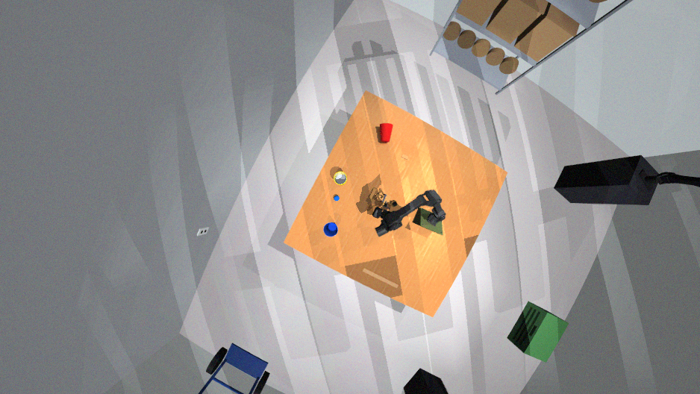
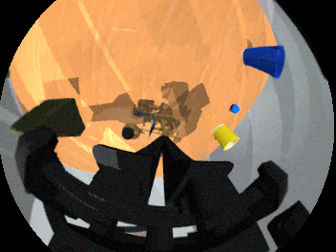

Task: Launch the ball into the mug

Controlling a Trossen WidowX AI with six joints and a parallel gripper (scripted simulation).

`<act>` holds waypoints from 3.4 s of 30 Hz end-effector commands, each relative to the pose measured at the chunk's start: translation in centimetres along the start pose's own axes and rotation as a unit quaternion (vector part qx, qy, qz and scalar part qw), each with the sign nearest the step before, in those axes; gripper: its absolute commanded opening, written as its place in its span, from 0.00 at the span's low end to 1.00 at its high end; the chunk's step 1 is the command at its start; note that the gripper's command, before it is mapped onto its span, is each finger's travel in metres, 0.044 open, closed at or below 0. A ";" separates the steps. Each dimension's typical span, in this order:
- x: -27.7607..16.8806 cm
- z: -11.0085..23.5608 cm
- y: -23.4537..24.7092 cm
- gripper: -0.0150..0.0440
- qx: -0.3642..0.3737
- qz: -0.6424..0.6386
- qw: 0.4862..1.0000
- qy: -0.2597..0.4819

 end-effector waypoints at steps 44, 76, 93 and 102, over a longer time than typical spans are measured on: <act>1.3 -4.4 6.3 0.25 0.023 0.240 0.968 0.077; 2.9 -9.3 7.7 0.25 0.024 0.239 0.967 0.080; 4.9 -6.2 6.1 0.25 0.020 0.239 0.968 0.068; 5.4 -0.4 5.0 0.30 0.022 0.235 0.969 0.072</act>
Point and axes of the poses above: the point midway between the two fingers, 35 mm back from their tips, its own z axis back along the fingers, its own y axis across the jaws, x = y × z, the point moved 10 cm from there along z, back along the fingers, and after that the axes turned 3 degrees about z, right-handed, at the moved point
